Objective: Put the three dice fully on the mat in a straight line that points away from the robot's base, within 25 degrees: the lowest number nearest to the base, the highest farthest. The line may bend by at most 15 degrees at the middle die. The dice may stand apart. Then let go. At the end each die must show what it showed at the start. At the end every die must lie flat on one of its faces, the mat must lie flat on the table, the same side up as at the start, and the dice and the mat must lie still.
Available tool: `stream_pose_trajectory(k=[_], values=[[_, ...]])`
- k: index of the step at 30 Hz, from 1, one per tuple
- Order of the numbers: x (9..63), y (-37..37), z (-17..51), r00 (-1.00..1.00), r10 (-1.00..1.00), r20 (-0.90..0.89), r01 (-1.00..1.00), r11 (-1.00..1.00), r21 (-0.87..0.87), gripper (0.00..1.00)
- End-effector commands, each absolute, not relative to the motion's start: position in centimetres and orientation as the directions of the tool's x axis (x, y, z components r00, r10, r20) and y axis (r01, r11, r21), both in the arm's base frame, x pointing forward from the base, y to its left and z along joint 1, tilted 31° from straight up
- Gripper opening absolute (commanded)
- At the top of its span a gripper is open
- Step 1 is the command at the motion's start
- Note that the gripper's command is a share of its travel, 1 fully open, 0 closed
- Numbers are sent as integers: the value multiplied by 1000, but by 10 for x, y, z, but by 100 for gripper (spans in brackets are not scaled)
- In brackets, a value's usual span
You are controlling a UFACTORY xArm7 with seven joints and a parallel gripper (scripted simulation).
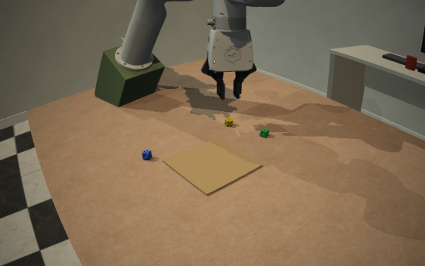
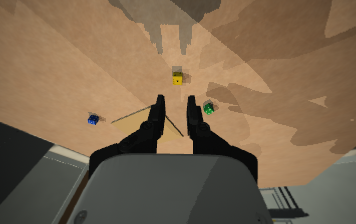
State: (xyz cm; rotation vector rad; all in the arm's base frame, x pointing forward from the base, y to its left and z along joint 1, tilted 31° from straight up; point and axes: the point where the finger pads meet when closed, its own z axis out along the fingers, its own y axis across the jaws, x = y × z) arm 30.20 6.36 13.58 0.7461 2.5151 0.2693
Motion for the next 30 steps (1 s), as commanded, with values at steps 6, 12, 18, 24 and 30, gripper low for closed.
stream_pose_trajectory(k=[6,12,18,24,30], values=[[304,64,134,-725,555,-408,456,830,320,31],[306,64,131,-725,555,-408,456,830,320,31],[309,64,125,-725,555,-408,456,830,320,31],[314,65,117,-725,555,-408,456,830,320,31],[318,65,111,-725,555,-408,456,830,320,31]])
